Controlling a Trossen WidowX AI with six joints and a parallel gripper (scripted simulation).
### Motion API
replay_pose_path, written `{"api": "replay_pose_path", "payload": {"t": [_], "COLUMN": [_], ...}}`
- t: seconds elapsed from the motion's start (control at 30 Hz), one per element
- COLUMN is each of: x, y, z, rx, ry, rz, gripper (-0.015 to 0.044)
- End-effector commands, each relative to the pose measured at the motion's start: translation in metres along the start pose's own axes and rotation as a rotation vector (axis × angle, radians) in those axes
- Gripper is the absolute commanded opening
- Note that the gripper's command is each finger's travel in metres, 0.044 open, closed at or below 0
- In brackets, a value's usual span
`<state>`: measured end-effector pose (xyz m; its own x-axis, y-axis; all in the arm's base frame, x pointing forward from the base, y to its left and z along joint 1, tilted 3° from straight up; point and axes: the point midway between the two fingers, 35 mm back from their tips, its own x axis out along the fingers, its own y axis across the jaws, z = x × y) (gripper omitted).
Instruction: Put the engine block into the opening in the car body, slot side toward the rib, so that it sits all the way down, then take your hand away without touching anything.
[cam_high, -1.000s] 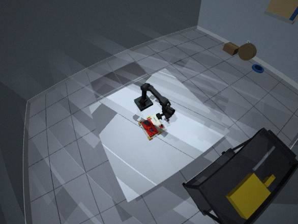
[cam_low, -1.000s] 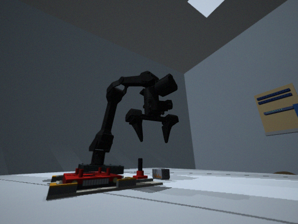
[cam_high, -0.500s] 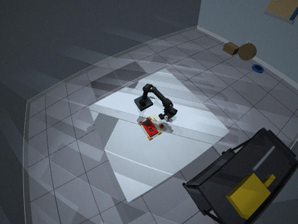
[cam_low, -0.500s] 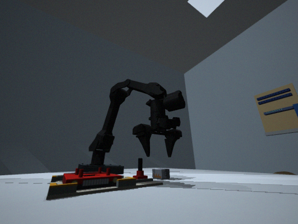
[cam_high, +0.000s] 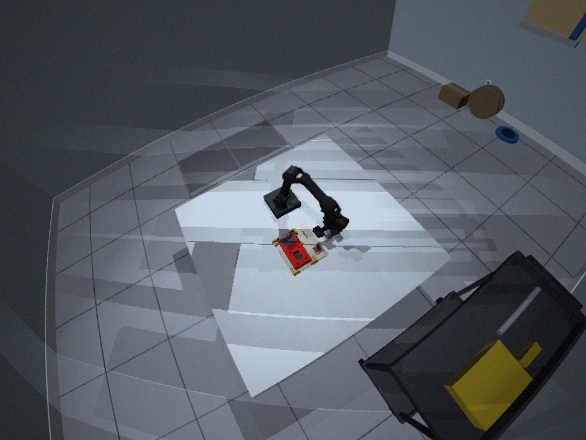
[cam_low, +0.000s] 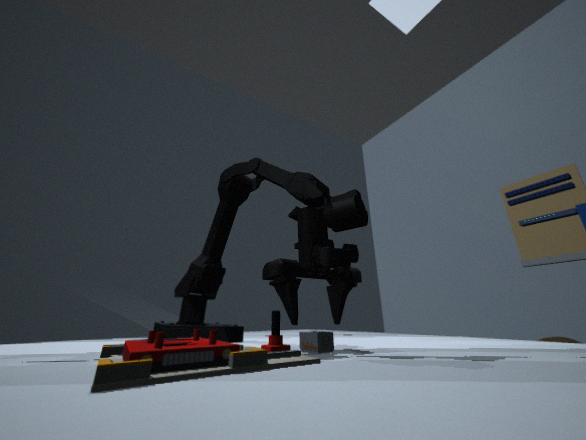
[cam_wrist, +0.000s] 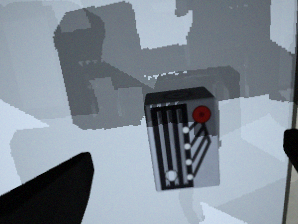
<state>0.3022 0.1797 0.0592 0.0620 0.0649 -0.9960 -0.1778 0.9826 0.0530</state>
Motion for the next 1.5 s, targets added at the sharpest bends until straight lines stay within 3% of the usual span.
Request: {"api": "replay_pose_path", "payload": {"t": [0.0, 0.33, 0.7, 0.97, 1.1, 1.47], "x": [0.009, 0.022, 0.022, 0.022, 0.018, -0.015], "y": [0.0, 0.0, 0.0, 0.0, 0.001, 0.004], "z": [-0.003, -0.004, -0.004, -0.004, -0.003, 0.005], "rx": [-0.003, -0.003, -0.003, -0.003, -0.003, -0.003], "ry": [0.011, 0.011, 0.011, 0.011, 0.011, 0.01], "rz": [0.003, 0.003, 0.003, 0.003, 0.003, 0.003], "gripper": [0.044, 0.044, 0.0151, 0.0098, 0.0, 0.0]}}
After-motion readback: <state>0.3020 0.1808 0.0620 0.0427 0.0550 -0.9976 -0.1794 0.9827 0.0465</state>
